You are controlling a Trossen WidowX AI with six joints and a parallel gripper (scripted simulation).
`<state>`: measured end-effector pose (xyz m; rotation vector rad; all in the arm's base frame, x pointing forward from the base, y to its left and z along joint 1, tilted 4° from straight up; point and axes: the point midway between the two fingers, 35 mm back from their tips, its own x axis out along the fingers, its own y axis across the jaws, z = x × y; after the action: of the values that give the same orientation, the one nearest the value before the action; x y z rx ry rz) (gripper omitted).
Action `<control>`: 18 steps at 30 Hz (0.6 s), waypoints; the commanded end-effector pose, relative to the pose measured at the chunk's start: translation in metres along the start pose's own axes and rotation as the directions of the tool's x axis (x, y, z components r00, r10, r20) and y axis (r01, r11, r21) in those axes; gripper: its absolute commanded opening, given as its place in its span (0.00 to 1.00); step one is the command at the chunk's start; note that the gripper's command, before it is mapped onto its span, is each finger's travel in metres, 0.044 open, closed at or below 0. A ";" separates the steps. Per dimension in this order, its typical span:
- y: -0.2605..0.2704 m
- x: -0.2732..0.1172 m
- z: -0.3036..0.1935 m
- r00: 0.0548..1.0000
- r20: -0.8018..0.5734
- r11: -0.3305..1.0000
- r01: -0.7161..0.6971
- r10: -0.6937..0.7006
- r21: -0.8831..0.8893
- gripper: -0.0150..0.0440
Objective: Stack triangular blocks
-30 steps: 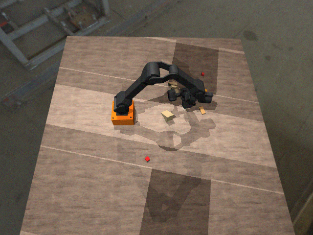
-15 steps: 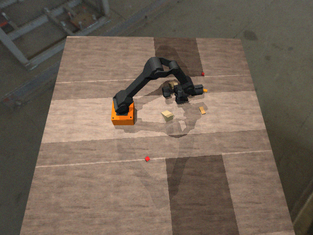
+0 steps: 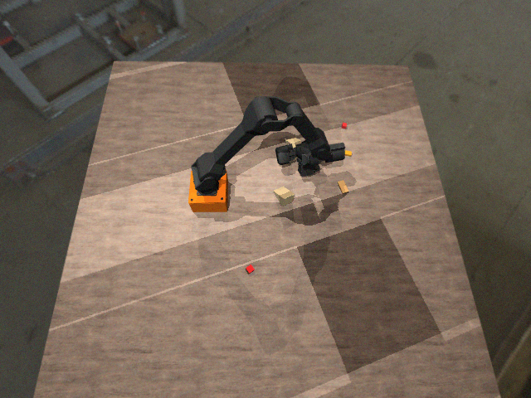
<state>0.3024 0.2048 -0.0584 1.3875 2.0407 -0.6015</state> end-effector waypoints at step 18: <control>0.004 -0.035 -0.034 1.000 0.001 1.000 0.000 0.000 -0.001 0.25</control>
<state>0.3043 0.2048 -0.0273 1.3864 2.0512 -0.6226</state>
